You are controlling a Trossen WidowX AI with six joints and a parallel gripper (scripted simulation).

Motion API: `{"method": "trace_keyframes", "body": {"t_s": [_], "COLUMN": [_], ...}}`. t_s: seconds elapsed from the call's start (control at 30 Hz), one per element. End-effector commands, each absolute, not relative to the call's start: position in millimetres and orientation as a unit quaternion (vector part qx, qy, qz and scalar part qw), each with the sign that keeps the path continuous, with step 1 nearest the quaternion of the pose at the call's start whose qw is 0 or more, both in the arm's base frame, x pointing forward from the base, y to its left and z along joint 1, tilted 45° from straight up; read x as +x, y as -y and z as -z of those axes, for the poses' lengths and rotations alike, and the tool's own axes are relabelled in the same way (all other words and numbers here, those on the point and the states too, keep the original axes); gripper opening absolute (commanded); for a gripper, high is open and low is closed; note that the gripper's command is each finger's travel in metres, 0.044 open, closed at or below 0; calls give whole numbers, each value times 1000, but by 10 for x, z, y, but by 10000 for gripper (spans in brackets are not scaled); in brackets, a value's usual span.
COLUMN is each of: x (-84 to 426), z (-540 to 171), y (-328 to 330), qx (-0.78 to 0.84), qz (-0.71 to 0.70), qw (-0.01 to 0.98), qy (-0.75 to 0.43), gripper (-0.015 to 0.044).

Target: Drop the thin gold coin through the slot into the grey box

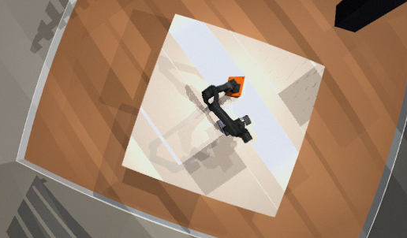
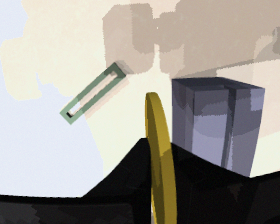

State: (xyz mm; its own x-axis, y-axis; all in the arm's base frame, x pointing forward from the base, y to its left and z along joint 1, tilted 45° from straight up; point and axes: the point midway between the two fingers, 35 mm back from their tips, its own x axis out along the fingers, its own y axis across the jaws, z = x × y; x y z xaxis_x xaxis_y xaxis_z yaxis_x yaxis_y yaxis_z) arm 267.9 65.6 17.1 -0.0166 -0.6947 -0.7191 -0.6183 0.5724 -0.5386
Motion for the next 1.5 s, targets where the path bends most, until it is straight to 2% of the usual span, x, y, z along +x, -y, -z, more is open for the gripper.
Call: {"method": "trace_keyframes", "body": {"t_s": [0.0,0.8,1.47], "x": [2715,2848,2853], "z": [-243,-639,-637], "y": [-591,-149,-154], "qx": [-462,-464,-463], "qz": [36,43,43], "qw": [529,526,526], "qy": [-711,-711,-712], "gripper": [0,0,0]}}
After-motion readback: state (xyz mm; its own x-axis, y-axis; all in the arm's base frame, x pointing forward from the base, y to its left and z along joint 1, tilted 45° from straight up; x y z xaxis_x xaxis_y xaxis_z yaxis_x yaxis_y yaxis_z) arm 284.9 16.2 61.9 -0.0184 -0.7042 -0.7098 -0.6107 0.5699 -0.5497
